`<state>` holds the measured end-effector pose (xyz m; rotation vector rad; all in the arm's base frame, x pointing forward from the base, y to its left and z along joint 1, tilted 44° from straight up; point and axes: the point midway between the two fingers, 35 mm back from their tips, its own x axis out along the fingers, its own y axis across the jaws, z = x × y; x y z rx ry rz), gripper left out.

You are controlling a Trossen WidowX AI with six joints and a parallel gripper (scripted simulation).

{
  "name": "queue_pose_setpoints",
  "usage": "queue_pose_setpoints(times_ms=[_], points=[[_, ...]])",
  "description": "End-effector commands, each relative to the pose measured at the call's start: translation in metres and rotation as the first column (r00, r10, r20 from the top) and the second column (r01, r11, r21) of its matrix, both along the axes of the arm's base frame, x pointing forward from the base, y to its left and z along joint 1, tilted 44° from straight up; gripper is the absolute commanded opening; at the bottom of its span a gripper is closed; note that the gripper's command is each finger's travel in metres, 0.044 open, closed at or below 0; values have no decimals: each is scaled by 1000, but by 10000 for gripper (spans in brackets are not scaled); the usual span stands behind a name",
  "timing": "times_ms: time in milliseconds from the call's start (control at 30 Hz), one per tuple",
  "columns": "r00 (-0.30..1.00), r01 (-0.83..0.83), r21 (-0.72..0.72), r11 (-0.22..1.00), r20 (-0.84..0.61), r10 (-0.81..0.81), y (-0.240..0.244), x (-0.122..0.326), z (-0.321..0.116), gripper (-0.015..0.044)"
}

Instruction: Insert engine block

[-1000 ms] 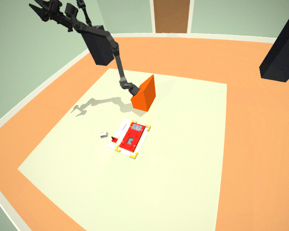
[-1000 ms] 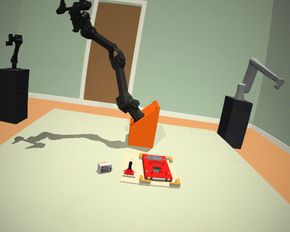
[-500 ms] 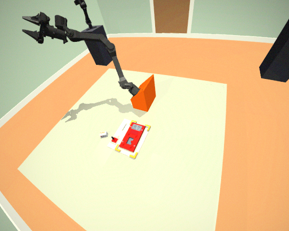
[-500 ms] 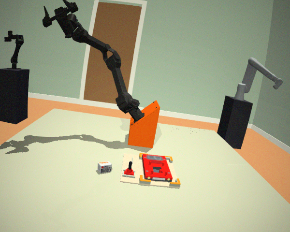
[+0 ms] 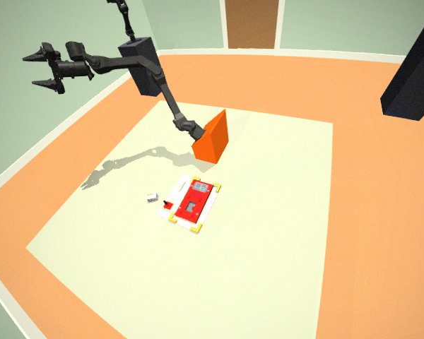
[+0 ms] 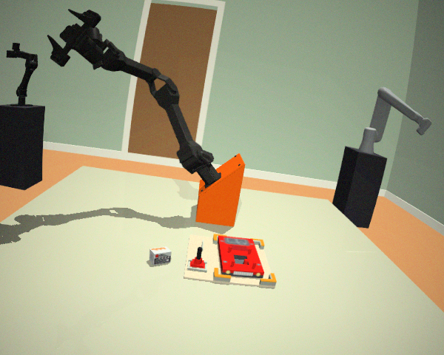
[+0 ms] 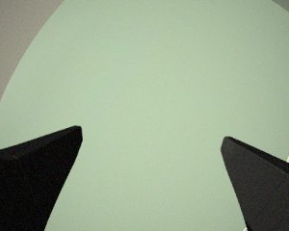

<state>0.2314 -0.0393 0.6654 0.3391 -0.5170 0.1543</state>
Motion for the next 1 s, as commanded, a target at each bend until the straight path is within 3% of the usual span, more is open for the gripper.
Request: queue_pose_setpoints(times_ms=[0,567,967], points=[[996,7,104,994,-92,2,-16,32,-25,440],[943,116,479,870,-329,56,-53,109,-116,440],[870,290,694,659,-478,119,-68,158,-197,440]])
